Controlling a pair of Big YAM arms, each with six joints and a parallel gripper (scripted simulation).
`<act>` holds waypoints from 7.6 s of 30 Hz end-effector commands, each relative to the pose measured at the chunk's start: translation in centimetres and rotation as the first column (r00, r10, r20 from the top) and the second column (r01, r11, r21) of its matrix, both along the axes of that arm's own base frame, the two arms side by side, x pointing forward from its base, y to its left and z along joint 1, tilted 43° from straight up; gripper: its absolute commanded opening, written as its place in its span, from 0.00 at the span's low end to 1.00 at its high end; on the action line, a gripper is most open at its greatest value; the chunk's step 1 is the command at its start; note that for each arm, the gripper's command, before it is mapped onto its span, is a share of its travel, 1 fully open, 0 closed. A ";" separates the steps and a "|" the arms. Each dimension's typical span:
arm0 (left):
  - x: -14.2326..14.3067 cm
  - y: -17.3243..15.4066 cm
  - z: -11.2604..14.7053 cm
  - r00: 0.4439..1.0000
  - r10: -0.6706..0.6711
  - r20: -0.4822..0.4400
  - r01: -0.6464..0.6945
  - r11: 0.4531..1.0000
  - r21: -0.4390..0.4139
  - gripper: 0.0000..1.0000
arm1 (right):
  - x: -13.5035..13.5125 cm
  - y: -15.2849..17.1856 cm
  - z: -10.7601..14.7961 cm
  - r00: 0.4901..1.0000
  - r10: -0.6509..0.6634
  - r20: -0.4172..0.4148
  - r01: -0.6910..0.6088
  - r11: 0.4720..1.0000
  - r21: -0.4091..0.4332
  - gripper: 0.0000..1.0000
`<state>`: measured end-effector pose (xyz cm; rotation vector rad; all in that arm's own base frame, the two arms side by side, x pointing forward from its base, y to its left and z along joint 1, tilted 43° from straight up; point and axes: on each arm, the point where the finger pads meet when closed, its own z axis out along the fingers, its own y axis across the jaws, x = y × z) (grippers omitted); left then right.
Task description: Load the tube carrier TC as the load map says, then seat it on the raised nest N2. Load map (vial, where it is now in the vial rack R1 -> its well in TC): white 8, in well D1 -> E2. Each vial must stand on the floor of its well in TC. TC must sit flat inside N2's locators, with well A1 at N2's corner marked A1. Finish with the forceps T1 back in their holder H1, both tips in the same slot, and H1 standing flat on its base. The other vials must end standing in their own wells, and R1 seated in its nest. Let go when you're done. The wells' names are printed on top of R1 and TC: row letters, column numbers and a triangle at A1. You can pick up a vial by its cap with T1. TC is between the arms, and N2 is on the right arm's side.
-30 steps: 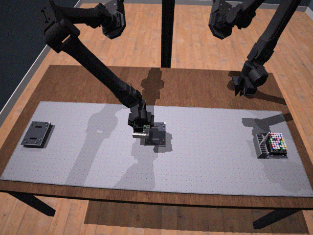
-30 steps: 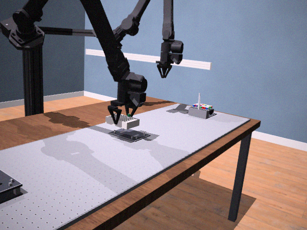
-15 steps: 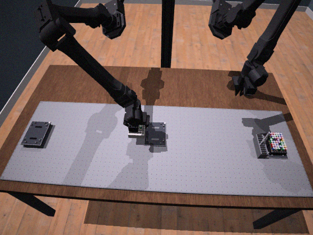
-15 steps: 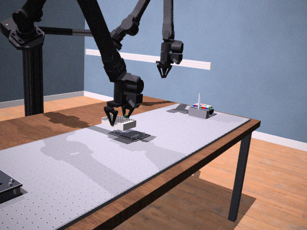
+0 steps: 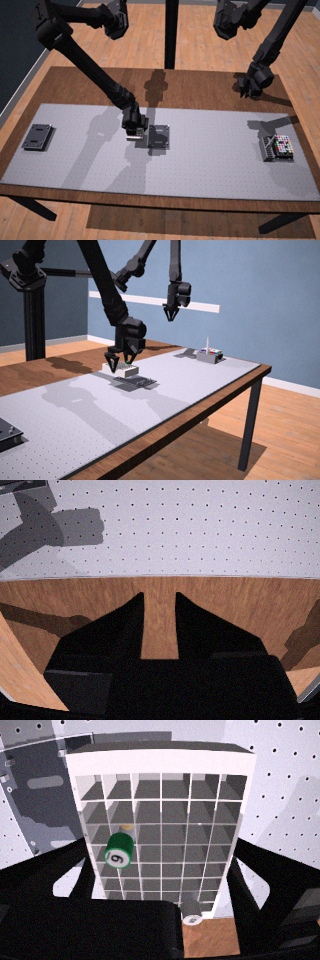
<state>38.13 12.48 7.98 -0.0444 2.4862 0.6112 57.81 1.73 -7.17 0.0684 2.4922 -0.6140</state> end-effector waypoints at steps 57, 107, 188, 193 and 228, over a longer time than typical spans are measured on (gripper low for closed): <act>0.3 0.1 0.4 1.000 0.009 0.015 -0.009 1.000 -0.001 0.24 | -0.6 -7.9 5.6 1.000 0.010 0.023 -0.010 1.000 -0.008 0.00; 0.3 0.1 0.4 1.000 0.009 0.015 -0.009 1.000 -0.001 0.24 | -1.6 -13.5 8.8 1.000 0.026 0.008 -0.026 1.000 -0.009 0.00; 0.3 0.1 0.4 1.000 0.009 0.015 -0.009 1.000 -0.001 0.24 | -2.5 -25.3 15.4 1.000 0.012 0.028 -0.011 1.000 -0.019 0.00; 0.3 0.1 0.4 1.000 0.009 0.015 -0.009 1.000 -0.001 0.24 | -2.5 -25.7 15.6 1.000 0.012 0.029 -0.011 1.000 -0.019 0.00; 0.3 0.1 0.4 1.000 0.009 0.015 -0.009 1.000 -0.001 0.24 | -3.1 -30.3 18.2 0.999 0.012 0.031 -0.012 1.000 -0.024 0.00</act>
